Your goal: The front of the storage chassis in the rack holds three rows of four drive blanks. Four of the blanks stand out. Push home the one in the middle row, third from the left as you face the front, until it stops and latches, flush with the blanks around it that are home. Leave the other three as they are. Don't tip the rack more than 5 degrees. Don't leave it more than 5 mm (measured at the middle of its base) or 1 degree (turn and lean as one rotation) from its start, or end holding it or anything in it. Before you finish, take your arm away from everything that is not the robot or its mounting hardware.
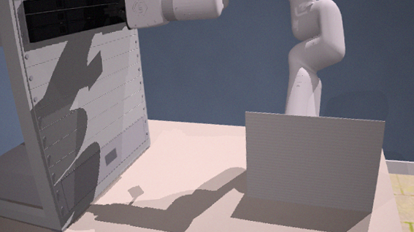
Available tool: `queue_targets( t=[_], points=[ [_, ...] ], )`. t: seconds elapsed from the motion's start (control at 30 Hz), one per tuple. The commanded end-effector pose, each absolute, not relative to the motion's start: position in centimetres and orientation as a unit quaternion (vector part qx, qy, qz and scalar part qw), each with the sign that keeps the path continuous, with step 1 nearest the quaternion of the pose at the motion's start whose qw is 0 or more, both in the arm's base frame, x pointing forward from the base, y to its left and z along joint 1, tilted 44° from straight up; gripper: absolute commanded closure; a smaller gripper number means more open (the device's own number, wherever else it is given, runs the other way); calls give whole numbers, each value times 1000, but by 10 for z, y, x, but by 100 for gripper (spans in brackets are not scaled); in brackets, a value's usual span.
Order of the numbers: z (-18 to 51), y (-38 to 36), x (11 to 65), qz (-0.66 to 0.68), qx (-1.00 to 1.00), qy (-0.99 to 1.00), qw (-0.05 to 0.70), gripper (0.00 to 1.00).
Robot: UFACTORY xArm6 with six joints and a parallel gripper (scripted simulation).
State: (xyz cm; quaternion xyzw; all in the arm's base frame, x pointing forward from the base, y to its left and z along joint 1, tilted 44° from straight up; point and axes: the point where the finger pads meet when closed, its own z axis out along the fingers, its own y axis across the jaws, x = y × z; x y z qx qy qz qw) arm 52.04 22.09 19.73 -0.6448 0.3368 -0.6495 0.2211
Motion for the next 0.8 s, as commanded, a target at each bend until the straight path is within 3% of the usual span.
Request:
queue_targets(
  t=[0.0,0.77],
  points=[
    [199,221,523,-650,-643,337,223,100],
    [200,224,507,-650,-643,337,223,100]
  ],
)
